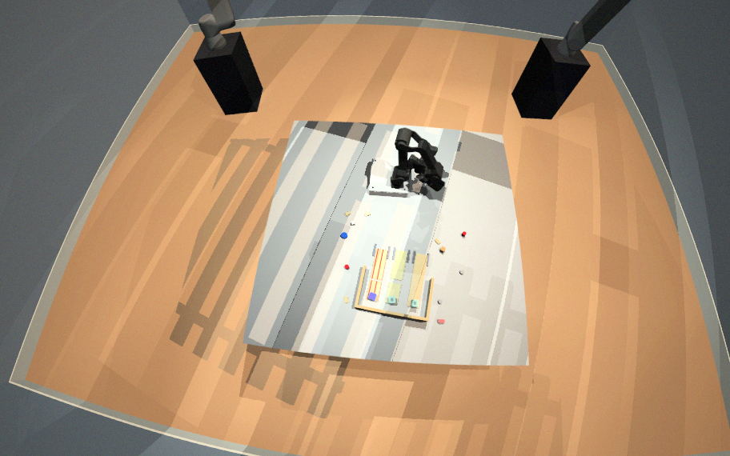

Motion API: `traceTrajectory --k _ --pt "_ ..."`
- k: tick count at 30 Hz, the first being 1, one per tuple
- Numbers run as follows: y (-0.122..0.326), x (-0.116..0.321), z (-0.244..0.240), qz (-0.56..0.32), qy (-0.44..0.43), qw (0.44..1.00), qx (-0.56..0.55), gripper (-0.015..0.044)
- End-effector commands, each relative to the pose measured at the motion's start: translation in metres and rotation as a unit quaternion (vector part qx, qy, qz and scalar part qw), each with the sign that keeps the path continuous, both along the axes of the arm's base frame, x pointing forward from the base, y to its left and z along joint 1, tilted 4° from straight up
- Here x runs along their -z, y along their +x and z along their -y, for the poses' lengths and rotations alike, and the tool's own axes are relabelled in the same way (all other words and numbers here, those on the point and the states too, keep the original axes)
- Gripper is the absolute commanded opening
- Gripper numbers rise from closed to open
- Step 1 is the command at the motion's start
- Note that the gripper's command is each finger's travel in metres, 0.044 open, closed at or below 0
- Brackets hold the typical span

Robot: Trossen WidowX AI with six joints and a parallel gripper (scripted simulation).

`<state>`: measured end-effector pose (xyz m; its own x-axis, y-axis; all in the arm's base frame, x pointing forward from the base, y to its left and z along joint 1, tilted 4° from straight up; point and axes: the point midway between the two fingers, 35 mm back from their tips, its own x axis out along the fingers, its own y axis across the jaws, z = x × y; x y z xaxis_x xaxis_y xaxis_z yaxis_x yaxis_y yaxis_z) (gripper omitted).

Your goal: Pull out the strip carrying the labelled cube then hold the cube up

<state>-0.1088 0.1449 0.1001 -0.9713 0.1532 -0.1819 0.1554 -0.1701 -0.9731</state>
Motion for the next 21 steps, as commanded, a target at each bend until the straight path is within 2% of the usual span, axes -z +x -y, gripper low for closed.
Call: traceTrajectory --k 1,5,10,16,21 --pt "0.001 0.001 -0.001 0.004 0.008 1.000 0.000 0.0400" --pt "0.022 0.012 -0.012 0.088 0.153 0.984 -0.003 0.0400" --pt "0.063 0.028 -0.030 0.236 0.337 0.911 -0.024 0.0400" --pt "0.128 0.040 -0.044 0.424 0.479 0.763 -0.088 0.0400" --pt "0.191 0.041 -0.044 0.565 0.522 0.614 -0.175 0.0400"
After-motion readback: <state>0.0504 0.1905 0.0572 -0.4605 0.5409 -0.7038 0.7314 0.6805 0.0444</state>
